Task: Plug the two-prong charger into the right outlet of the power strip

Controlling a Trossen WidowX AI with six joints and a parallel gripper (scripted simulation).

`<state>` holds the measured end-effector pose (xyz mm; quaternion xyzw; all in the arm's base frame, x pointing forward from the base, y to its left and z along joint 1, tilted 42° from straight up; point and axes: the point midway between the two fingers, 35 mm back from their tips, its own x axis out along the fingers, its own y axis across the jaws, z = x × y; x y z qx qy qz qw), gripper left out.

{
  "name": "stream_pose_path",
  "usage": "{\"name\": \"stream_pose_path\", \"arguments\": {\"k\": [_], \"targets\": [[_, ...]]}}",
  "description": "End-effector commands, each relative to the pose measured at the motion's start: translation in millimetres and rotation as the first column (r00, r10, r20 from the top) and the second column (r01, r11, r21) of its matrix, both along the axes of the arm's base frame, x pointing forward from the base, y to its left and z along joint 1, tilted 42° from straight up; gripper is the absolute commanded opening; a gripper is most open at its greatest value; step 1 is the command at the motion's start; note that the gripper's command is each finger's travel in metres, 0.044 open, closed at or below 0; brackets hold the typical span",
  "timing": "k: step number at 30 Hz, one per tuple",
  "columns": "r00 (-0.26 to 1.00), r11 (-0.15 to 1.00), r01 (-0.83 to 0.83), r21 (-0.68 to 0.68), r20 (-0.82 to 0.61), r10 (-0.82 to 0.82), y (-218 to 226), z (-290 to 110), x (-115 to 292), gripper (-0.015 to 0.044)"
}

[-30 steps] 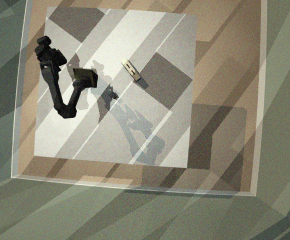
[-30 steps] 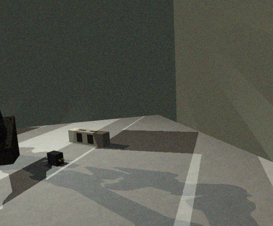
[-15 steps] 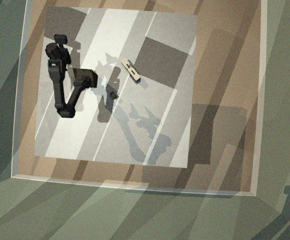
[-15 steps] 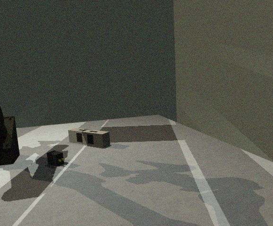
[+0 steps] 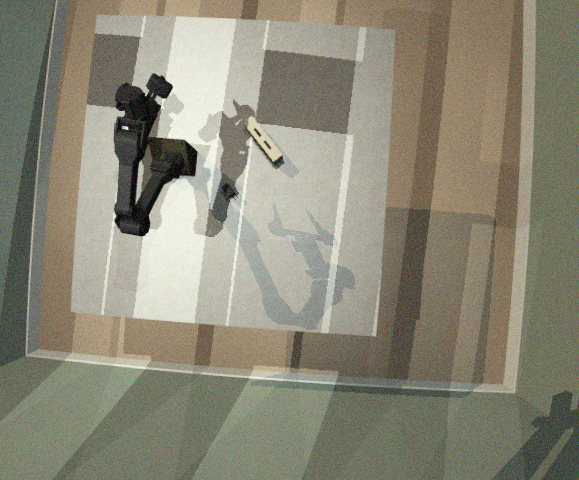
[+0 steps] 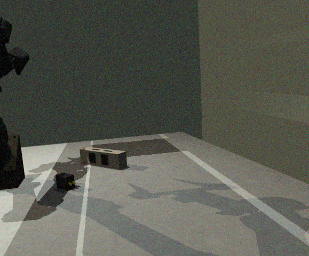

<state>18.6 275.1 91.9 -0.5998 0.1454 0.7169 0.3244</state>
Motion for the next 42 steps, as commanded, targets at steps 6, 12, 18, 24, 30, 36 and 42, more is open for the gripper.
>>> {"name": "stream_pose_path", "arguments": {"k": [6, 12, 18, 24, 30, 36, 42], "targets": [[0.958, 0.956, 0.288, -0.060, 0.016, -0.287, -13, -9, 36, 0.0440], [0.878, 0.874, 0.478, -0.088, 0.035, -0.477, -24, -14, 61, 0.0440], [0.761, 0.754, 0.648, -0.105, 0.060, -0.646, -37, -18, 84, 0.0440], [0.613, 0.603, 0.790, -0.113, 0.088, -0.785, -53, -21, 105, 0.0440], [0.440, 0.429, 0.897, -0.110, 0.117, -0.890, -70, -24, 125, 0.0440], [0.254, 0.242, 0.966, -0.097, 0.144, -0.956, -89, -27, 143, 0.0440], [0.059, 0.047, 0.996, -0.074, 0.168, -0.984, -109, -29, 158, 0.0440]]}}
